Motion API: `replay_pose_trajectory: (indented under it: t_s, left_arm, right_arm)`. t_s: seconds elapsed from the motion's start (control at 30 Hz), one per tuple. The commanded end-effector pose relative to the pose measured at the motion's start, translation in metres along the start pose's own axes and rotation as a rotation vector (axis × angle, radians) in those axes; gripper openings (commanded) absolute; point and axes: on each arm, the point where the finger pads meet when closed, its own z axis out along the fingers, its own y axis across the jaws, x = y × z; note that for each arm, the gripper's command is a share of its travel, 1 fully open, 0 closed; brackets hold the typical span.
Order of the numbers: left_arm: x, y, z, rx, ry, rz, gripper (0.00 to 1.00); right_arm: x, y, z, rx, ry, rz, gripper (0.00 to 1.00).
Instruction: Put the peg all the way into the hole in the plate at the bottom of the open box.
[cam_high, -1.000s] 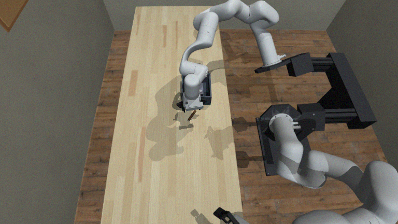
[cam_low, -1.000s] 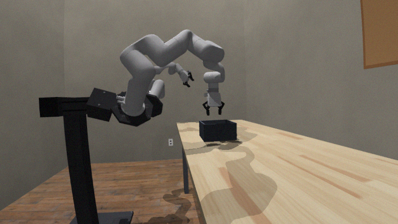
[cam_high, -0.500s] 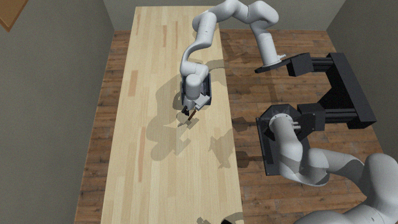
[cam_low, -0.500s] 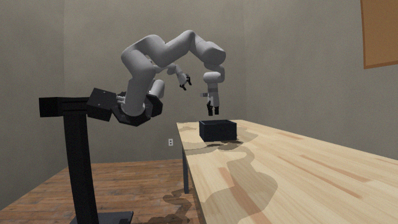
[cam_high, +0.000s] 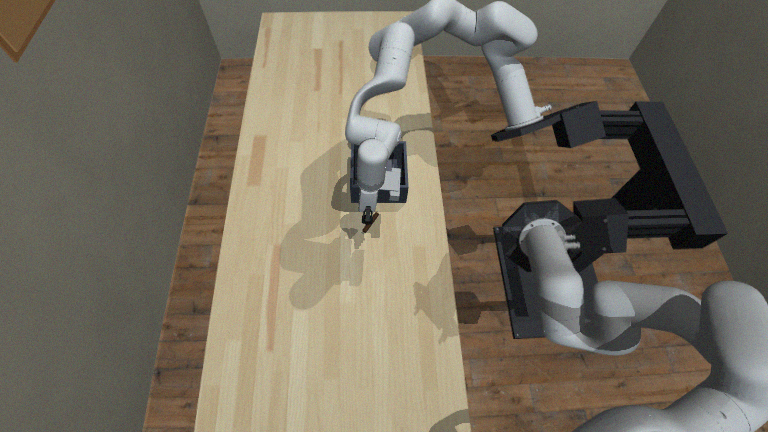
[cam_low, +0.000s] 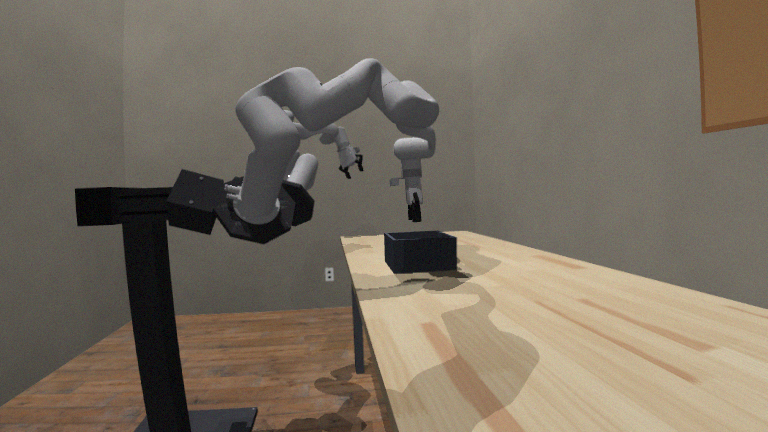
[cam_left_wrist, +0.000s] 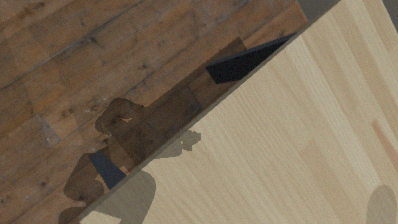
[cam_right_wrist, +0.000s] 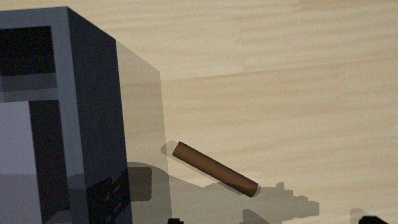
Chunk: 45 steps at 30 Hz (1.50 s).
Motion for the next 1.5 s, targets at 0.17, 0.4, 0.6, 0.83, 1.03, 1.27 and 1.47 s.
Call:
replay_pose_trajectory:
  t_s: [0.17, 0.4, 0.6, 0.83, 1.03, 1.27, 1.47]
  left_arm:
    - [-0.001, -0.04, -0.003, 0.116, 0.004, -0.097, 1.0]
    - [-0.005, -0.069, -0.008, 0.198, 0.004, -0.167, 1.0]
    - [-0.009, -0.09, -0.013, 0.26, 0.004, -0.219, 1.0]
    - [-0.016, -0.117, -0.021, 0.343, 0.004, -0.289, 1.0]
    - [-0.021, -0.132, -0.027, 0.391, 0.004, -0.329, 1.0]
    - [-0.033, -0.161, -0.042, 0.488, 0.004, -0.411, 1.0]
    - [-0.044, -0.181, -0.054, 0.559, 0.004, -0.471, 1.0]
  right_arm:
    - [-0.004, 0.001, -0.005, -0.012, 0.01, -0.496, 1.0]
    - [-0.004, 0.001, -0.005, -0.015, 0.02, -0.816, 1.0]
    - [-0.004, 0.001, -0.005, -0.016, 0.047, -1.048, 1.0]
    - [-0.004, 0.001, -0.005, -0.016, 0.048, -1.049, 1.0]
    - [-0.004, 0.001, -0.005, -0.016, 0.048, -1.049, 1.0]
    - [-0.004, 0.001, -0.005, -0.016, 0.048, -1.049, 1.0]
    - [-0.004, 0.001, -0.005, -0.016, 0.048, -1.049, 1.0]
